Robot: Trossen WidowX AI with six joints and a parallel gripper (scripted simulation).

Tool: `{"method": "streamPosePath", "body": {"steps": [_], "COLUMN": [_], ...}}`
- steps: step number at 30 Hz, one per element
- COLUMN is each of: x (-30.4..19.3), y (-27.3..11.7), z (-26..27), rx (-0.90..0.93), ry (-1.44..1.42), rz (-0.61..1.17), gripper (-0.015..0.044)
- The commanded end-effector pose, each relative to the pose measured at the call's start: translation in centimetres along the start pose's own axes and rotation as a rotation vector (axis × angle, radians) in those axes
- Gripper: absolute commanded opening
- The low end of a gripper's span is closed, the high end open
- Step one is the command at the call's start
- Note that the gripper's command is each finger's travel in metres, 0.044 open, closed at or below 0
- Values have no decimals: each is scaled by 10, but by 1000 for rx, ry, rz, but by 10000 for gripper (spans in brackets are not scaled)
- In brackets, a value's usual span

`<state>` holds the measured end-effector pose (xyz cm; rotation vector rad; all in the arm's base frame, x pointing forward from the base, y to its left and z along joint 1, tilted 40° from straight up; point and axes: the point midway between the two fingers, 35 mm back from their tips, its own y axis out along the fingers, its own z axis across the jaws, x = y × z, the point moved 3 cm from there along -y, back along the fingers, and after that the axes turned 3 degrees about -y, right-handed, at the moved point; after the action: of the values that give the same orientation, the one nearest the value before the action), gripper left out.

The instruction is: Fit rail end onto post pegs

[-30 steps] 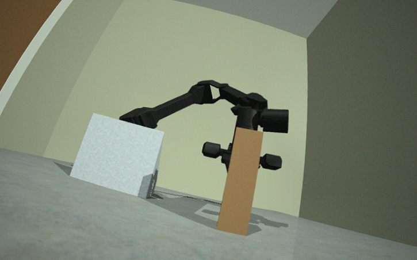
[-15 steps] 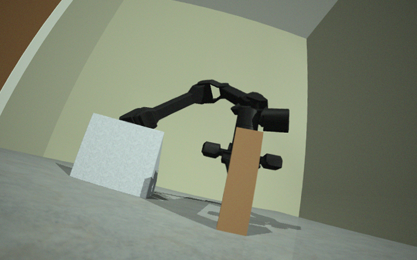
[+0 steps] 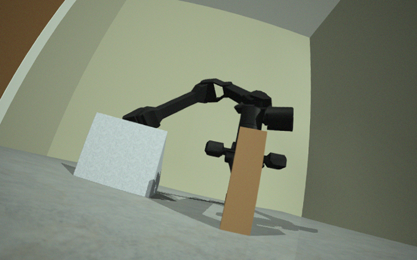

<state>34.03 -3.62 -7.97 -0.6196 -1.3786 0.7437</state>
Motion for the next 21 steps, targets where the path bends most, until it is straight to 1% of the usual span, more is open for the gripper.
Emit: {"method": "streamPosePath", "body": {"steps": [1, 15, 21], "x": [0, 0, 2], "y": [0, 0, -2], "z": [0, 0, 0], "rx": [0, 0, 0], "ry": [0, 0, 0], "rz": [0, 0, 1], "gripper": [79, 440, 440]}}
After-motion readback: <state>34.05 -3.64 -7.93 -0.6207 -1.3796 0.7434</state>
